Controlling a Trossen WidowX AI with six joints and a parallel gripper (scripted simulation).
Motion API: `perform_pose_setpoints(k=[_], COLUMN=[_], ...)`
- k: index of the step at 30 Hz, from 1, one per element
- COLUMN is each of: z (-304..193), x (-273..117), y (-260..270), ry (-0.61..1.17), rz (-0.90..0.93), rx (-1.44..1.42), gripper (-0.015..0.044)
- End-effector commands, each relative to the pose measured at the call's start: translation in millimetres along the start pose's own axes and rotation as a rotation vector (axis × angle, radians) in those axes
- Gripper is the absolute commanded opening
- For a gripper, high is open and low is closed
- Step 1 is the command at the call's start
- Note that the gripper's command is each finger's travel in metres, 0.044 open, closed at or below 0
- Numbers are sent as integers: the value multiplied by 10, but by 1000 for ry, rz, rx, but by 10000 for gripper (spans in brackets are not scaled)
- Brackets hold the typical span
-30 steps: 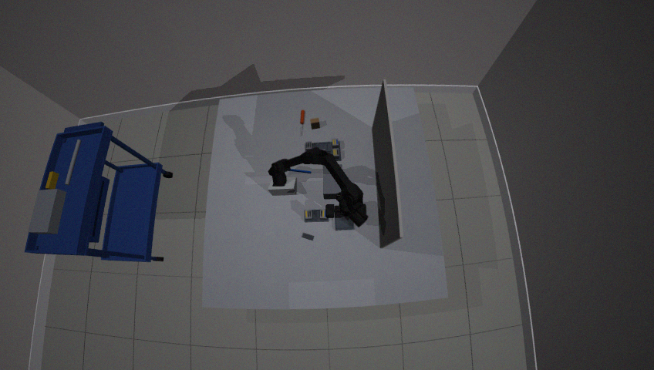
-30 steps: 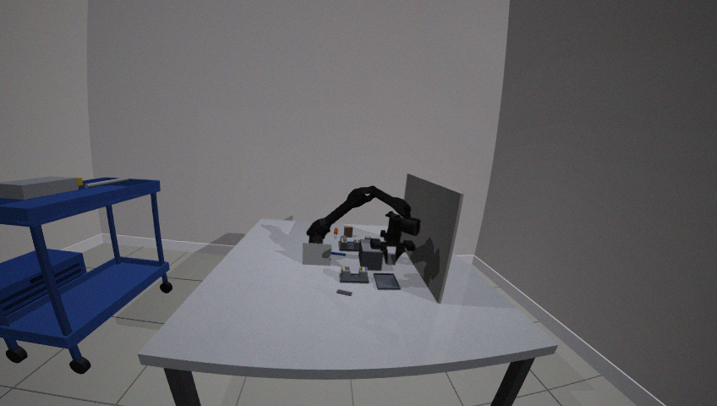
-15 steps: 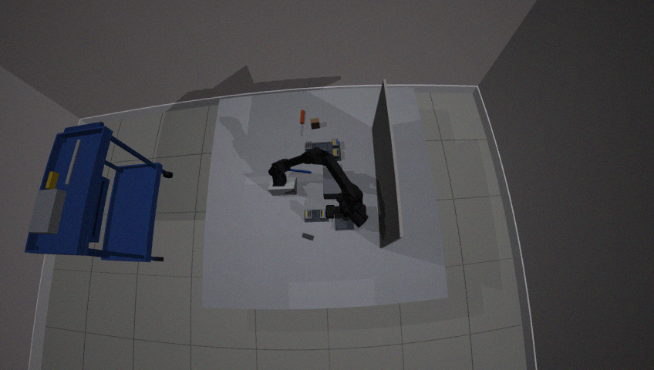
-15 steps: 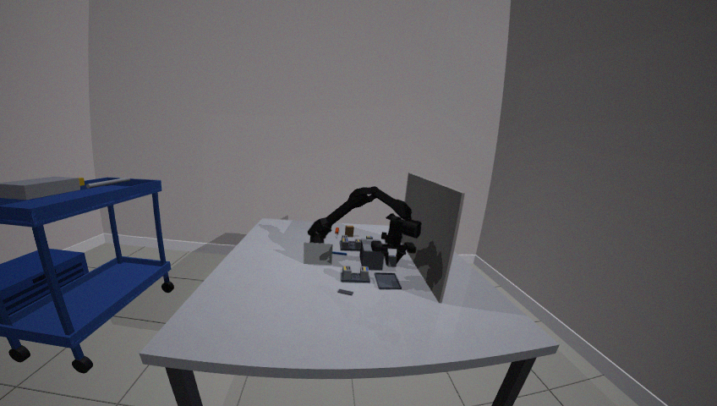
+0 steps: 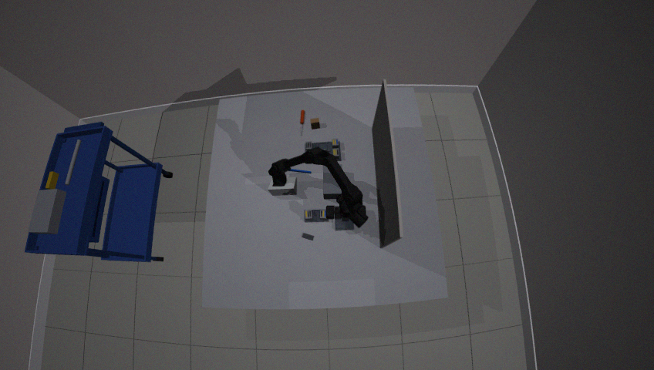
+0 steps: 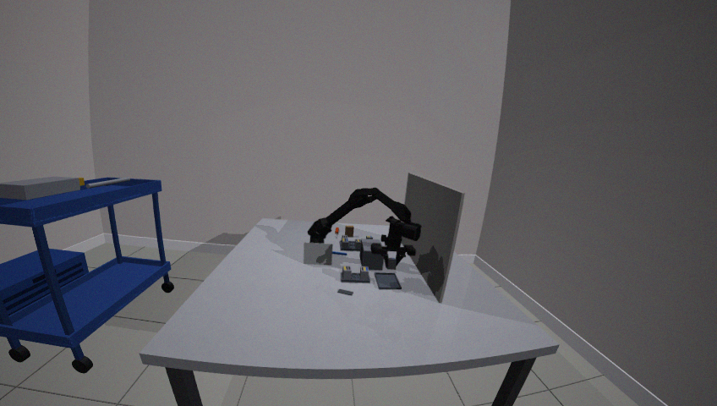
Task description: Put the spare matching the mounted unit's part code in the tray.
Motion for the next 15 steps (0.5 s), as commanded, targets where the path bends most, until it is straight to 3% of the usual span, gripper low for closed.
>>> perform_pose_setpoints(k=[1, 15], z=[0, 3], x=[28, 138], y=[0, 2], ry=[-2, -3], rz=[-3, -3], rx=[7, 7], gripper=[0, 0])
Point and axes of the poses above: the point midway between the two fingers, 35 mm back from their tips, its own x axis out along the fingers, its own y axis across the jaws, z = x × y, the point moved 4 cm from there along -x, back along the fingers, and after that the axes turned 4 degrees about -x, right-handed, at the moved point
